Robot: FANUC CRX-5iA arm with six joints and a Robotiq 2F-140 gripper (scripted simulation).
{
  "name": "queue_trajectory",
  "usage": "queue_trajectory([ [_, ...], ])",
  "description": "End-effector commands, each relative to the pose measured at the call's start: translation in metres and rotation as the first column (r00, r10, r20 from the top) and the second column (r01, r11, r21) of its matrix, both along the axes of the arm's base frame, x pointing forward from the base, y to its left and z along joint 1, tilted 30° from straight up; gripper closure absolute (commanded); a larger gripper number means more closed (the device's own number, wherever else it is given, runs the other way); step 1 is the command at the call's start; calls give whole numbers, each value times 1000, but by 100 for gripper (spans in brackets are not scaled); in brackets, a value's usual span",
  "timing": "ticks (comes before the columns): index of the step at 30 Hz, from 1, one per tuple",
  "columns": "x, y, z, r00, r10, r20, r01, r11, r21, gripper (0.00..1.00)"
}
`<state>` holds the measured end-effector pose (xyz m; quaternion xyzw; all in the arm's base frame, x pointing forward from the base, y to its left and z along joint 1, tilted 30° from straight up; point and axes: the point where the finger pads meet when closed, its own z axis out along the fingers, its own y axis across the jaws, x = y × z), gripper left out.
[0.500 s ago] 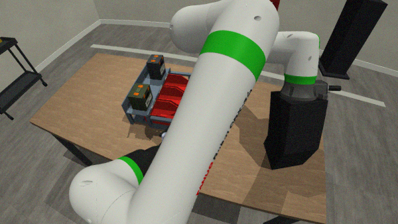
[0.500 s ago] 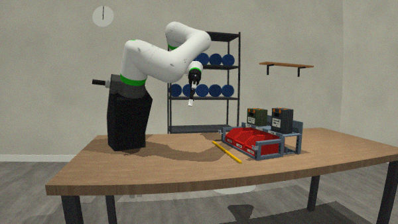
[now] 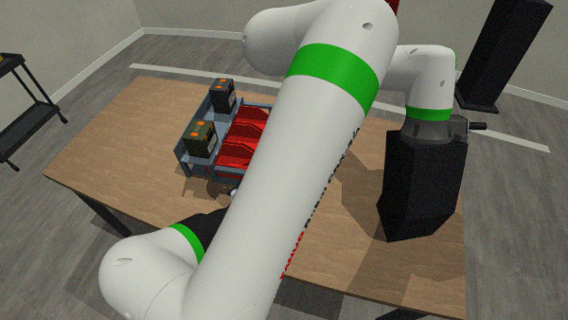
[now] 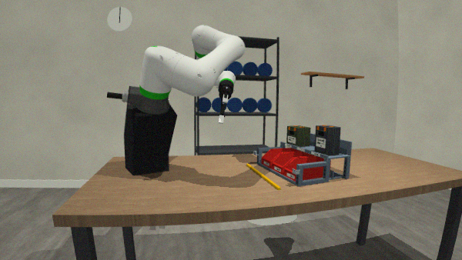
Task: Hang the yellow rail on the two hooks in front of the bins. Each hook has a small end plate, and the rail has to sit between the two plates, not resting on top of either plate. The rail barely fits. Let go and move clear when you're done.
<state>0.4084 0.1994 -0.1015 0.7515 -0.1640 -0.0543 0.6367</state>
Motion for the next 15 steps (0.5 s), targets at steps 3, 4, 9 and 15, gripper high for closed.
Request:
queue_trajectory([
  [3, 5, -2, 7, 1000, -13, -14, 14, 999, 36, 0],
  [4, 9, -4, 14, 999, -25, -28, 27, 997, 72, 0],
  [9, 23, -10, 35, 996, -52, -68, 64, 982, 179, 0],
  [15, 23, -10, 35, 996, -52, -68, 64, 982, 179, 0],
])
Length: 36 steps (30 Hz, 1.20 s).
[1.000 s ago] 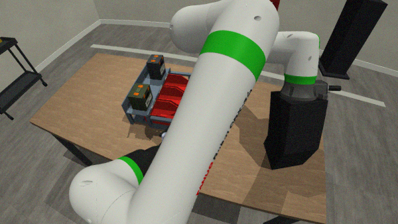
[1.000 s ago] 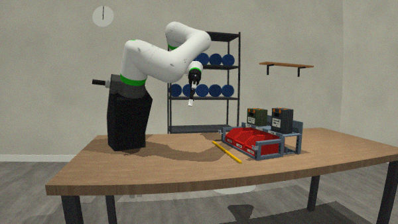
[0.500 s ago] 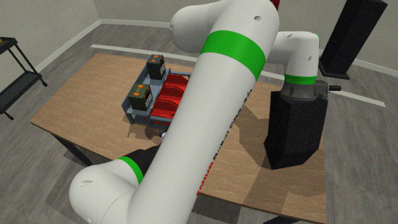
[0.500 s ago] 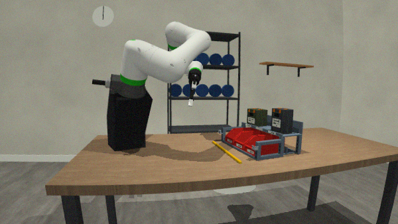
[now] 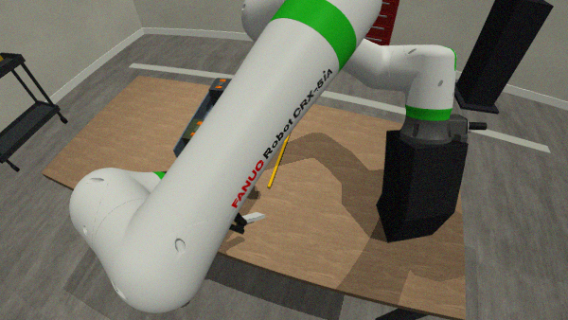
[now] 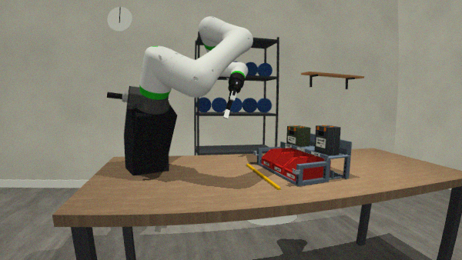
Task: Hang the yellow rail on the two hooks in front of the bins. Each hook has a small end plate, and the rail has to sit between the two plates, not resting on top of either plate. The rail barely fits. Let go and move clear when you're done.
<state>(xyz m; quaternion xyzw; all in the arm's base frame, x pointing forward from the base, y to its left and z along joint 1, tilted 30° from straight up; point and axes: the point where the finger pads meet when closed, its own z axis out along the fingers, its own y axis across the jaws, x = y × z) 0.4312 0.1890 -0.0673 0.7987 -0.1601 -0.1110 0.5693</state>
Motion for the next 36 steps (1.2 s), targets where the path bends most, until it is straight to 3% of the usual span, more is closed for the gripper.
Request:
queue_trajectory([
  [1, 0, 0, 0, 1000, 0, 0, 0, 1000, 2, 0],
  [4, 0, 0, 0, 1000, 0, 0, 0, 1000, 2, 0],
  [9, 22, -15, 38, 998, -34, -48, 43, 980, 193, 0],
  [21, 22, -15, 38, 998, -34, -48, 43, 980, 193, 0],
  [26, 42, -34, 80, 997, -39, -74, 64, 922, 382, 0],
  [36, 42, -34, 80, 997, -39, -74, 64, 922, 382, 0],
])
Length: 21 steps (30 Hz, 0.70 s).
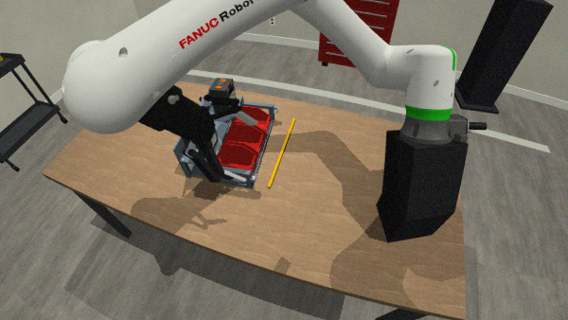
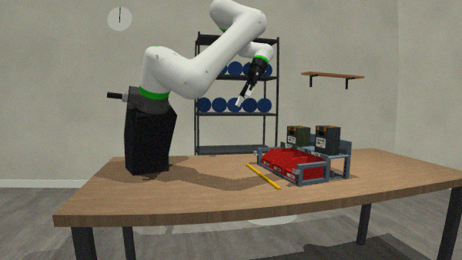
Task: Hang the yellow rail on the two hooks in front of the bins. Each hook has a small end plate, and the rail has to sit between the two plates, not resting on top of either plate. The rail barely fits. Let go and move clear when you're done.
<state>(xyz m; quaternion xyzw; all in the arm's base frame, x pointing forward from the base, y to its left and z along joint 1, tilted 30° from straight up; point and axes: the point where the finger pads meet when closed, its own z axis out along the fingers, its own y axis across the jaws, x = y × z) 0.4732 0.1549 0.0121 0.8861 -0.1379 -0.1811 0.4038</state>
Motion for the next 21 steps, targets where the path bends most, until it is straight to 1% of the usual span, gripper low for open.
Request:
queue_trajectory([
  [1, 0, 0, 0, 1000, 0, 0, 0, 1000, 1, 0],
  [2, 0, 0, 0, 1000, 0, 0, 0, 1000, 1, 0],
  [7, 17, -24, 45, 1000, 3, 12, -6, 980, 200, 0],
  [19, 17, -24, 45, 1000, 3, 12, -6, 980, 200, 0],
  [21, 23, -35, 65, 1000, 9, 27, -16, 961, 277, 0],
])
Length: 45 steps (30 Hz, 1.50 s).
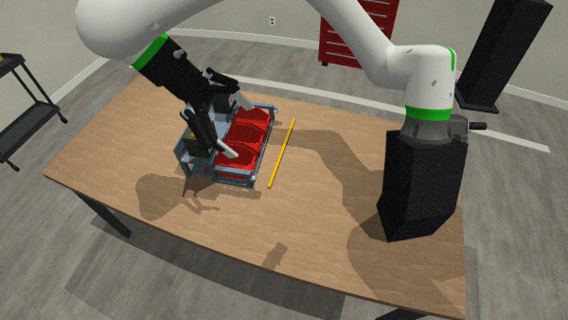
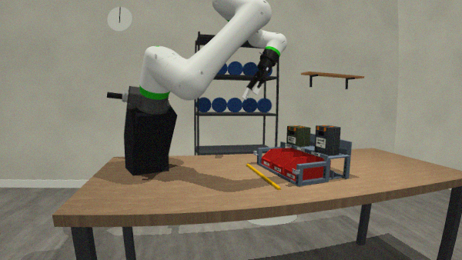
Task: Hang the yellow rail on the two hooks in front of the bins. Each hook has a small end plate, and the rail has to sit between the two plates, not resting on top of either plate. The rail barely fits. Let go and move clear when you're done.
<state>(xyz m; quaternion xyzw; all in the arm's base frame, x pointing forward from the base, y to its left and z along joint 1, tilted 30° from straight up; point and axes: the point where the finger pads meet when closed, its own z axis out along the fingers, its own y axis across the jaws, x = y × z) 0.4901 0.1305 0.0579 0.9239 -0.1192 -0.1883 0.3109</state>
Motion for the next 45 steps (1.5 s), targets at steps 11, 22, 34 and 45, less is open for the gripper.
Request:
queue_trajectory([
  [11, 13, -27, 48, 999, 21, 48, -30, 982, 189, 0],
  [22, 19, -59, 100, 989, 48, 136, -94, 930, 354, 0],
  [34, 20, -73, 122, 981, 60, 183, -131, 903, 408, 0],
  [45, 19, -93, 154, 962, 76, 261, -196, 859, 473, 0],
])
